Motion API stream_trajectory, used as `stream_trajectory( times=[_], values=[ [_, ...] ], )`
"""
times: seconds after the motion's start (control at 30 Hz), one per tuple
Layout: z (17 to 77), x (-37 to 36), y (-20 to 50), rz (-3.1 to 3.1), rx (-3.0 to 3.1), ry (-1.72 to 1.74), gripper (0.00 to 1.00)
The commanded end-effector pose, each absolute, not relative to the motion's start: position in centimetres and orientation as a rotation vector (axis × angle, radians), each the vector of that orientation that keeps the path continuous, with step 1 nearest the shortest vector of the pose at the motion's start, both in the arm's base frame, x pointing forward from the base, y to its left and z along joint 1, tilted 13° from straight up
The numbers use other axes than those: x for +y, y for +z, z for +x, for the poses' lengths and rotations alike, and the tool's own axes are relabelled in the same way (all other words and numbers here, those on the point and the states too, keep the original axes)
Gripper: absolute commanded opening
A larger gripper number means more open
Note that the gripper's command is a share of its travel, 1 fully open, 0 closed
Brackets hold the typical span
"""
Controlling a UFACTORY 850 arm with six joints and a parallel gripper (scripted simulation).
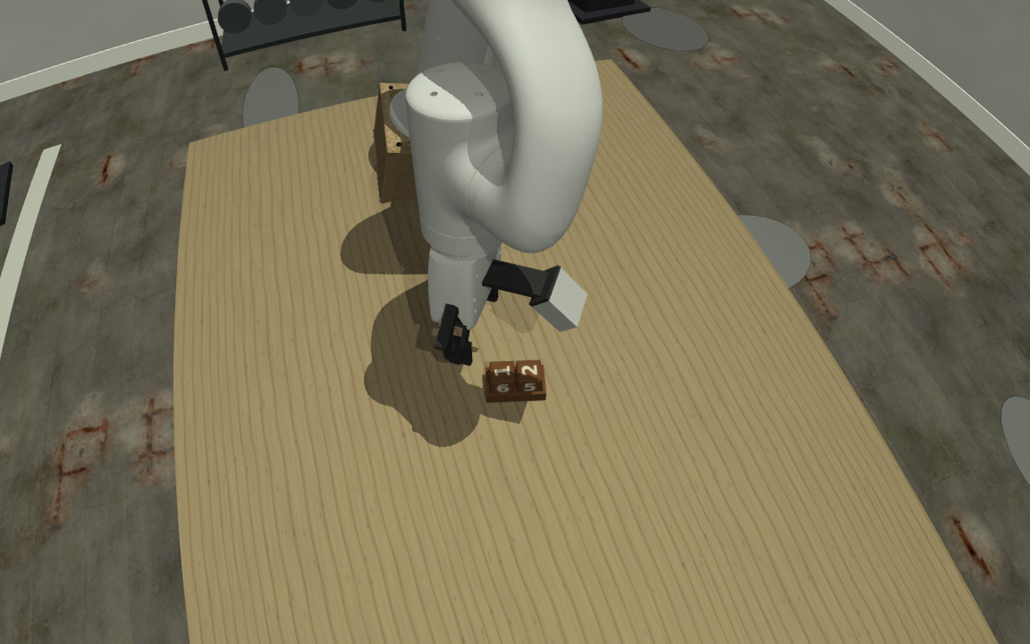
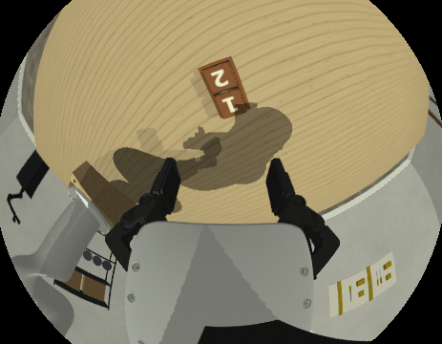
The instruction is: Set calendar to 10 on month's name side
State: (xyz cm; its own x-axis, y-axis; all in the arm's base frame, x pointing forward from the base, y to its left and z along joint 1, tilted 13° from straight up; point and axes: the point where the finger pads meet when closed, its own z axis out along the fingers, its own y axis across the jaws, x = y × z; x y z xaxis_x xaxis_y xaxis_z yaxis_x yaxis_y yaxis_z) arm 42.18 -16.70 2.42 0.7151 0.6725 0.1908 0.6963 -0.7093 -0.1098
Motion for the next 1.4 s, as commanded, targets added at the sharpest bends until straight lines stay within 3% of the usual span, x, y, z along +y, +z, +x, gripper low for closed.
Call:
stream_trajectory(
  times=[0.0, 0.23, 0.27, 1.37],
  values=[
    [43.8, -15.8, 3.1, -2.657, -1.33, -0.228, 1.0],
    [45.4, -14.6, 3.8, -2.531, -1.585, -0.243, 1.0],
    [45.4, -14.6, 3.8, -2.531, -1.585, -0.243, 0.47],
    [45.4, -14.6, 3.8, -2.531, -1.585, -0.243, 0.47]
  ],
)
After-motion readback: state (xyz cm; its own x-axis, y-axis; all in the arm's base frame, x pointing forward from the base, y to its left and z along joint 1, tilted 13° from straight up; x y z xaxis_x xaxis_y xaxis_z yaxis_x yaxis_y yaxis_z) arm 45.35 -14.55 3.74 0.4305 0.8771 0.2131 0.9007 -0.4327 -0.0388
